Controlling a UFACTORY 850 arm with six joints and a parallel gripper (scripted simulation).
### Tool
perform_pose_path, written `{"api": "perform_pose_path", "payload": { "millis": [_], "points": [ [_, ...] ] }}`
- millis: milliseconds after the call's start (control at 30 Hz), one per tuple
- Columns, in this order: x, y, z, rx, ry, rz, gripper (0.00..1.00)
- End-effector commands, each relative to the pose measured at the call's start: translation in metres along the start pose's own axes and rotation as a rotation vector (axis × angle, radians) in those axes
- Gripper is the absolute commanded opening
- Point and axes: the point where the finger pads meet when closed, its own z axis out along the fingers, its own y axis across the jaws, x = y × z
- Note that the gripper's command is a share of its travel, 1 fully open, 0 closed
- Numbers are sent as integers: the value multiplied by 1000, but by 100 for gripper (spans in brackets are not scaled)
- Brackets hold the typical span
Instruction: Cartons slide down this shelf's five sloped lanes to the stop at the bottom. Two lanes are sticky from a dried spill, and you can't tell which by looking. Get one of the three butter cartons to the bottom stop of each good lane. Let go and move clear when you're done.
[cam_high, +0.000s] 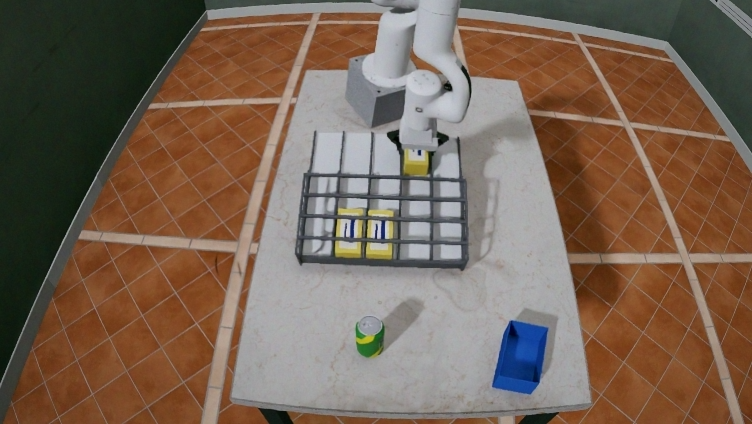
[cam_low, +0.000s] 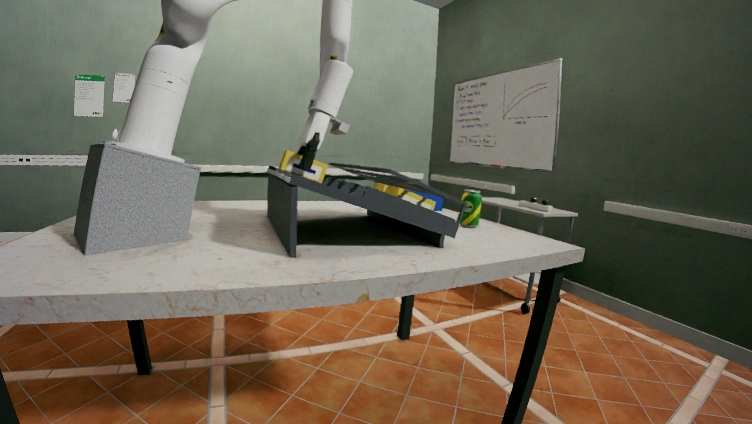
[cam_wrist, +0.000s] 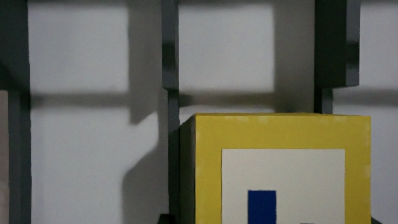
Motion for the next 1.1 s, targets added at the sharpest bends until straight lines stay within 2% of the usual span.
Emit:
{"api": "perform_pose_path", "payload": {
  "millis": [0,433,467,1067],
  "points": [
    [1,0,0,0,1,0,100],
    [1,0,0,0,1,0,100],
    [1,1,-29,0,1,0,100],
    [0,1,-28,0,1,0,100]
  ]
}}
